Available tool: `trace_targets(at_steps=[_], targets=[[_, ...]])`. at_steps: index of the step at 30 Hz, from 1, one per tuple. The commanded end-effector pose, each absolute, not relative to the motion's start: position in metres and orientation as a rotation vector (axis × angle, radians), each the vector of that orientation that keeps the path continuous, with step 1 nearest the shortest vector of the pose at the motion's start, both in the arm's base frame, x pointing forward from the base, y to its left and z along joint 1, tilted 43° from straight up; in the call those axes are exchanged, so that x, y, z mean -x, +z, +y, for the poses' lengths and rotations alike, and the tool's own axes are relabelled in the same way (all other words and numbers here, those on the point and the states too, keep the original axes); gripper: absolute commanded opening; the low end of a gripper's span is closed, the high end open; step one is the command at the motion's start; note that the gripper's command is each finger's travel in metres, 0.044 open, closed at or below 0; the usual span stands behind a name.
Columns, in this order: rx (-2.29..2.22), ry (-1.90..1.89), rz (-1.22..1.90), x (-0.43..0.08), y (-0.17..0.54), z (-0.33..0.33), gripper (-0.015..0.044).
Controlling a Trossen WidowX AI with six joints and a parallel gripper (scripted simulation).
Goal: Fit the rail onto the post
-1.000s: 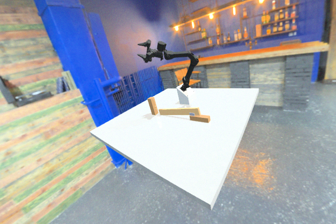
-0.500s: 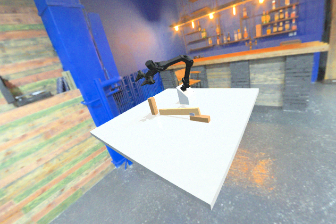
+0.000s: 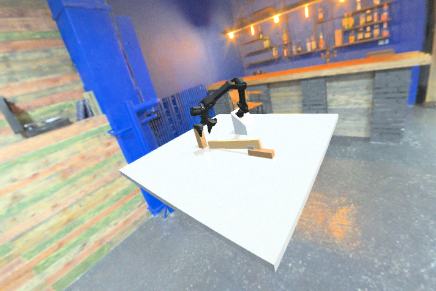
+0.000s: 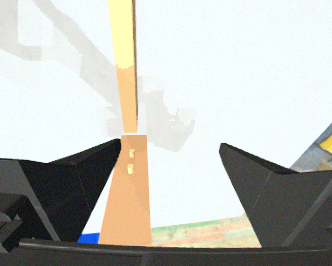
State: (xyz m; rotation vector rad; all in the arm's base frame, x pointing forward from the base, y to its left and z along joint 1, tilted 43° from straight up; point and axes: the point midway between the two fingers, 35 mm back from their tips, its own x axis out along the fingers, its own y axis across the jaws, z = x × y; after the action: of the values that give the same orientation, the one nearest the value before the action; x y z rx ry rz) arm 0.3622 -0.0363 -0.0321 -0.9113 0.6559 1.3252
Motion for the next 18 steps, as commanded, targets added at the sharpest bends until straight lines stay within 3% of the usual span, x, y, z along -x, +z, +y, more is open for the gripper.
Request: trace_targets(at_steps=[1, 18], targets=[[0.764, 1.469, 0.625, -0.335, -0.046, -0.005, 0.0440], [0.697, 1.522, 0.613, -0.324, -0.063, 0.018, 0.0440]])
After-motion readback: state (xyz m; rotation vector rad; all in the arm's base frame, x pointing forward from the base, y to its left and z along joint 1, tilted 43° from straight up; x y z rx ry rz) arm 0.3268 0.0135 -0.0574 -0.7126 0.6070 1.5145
